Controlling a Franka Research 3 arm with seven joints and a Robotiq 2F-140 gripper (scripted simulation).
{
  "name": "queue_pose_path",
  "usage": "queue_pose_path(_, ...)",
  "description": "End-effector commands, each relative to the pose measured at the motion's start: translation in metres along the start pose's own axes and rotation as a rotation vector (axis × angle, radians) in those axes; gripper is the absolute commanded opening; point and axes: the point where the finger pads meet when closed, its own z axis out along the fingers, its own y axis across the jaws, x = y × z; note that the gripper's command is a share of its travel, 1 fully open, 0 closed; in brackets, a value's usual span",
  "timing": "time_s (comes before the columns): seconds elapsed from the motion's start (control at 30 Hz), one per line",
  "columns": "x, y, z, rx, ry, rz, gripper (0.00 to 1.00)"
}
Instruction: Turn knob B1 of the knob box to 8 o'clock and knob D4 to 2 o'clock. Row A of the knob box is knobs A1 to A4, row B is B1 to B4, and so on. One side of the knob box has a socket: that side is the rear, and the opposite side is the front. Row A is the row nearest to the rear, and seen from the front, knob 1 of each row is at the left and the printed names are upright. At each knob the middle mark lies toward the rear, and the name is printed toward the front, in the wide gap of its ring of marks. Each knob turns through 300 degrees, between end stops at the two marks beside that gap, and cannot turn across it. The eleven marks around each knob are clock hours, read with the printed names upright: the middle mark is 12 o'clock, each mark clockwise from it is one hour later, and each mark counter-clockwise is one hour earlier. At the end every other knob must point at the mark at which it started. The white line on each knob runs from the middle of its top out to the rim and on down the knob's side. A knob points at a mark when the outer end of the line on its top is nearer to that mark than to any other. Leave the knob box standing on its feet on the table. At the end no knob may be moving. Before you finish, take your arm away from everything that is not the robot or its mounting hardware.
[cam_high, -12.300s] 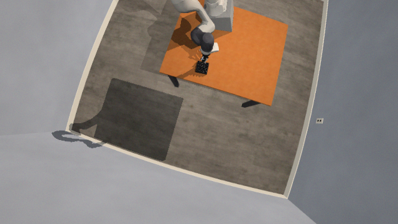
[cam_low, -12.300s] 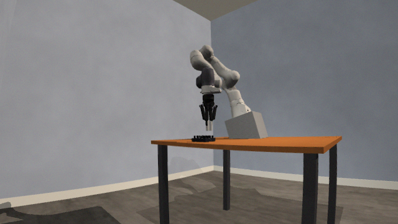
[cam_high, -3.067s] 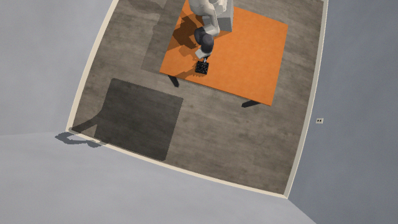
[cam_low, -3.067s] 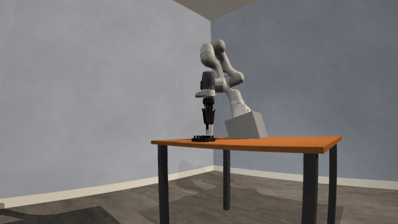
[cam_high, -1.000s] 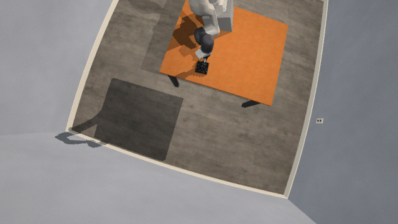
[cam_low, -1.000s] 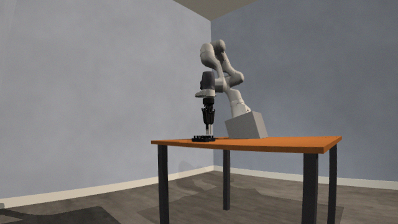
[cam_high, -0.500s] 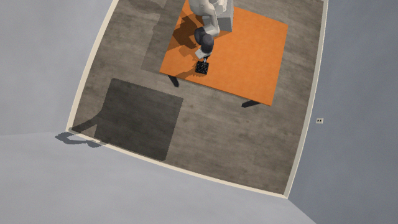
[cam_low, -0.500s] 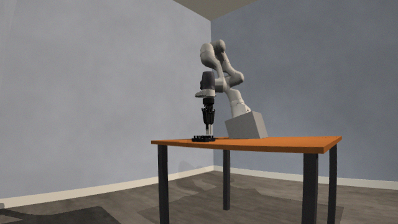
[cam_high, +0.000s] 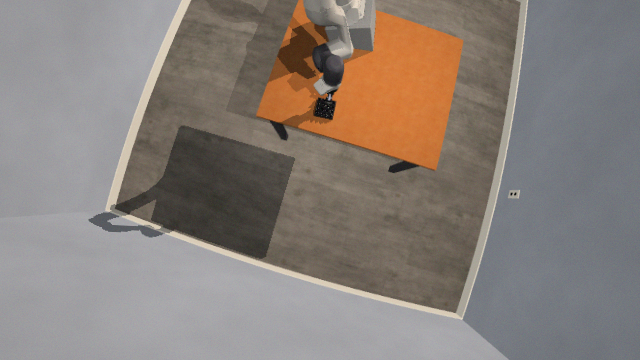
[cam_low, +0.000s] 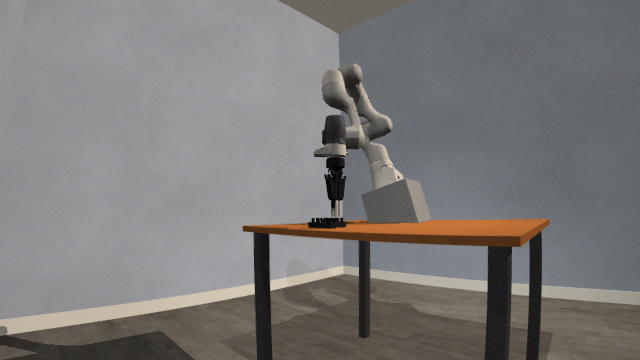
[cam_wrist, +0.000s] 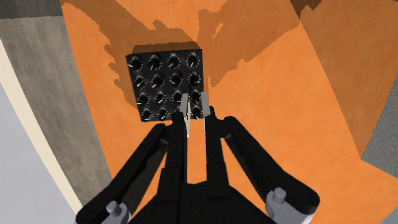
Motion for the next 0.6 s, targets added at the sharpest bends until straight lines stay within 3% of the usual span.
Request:
queue_pose_path(0.0, 0.000, -0.001, 0.001, 0.002, -0.001, 0.004, 0.12)
queue_pose_path(0.57, 0.000, -0.001, 0.012, 0.002, -0.001, 0.004, 0.12)
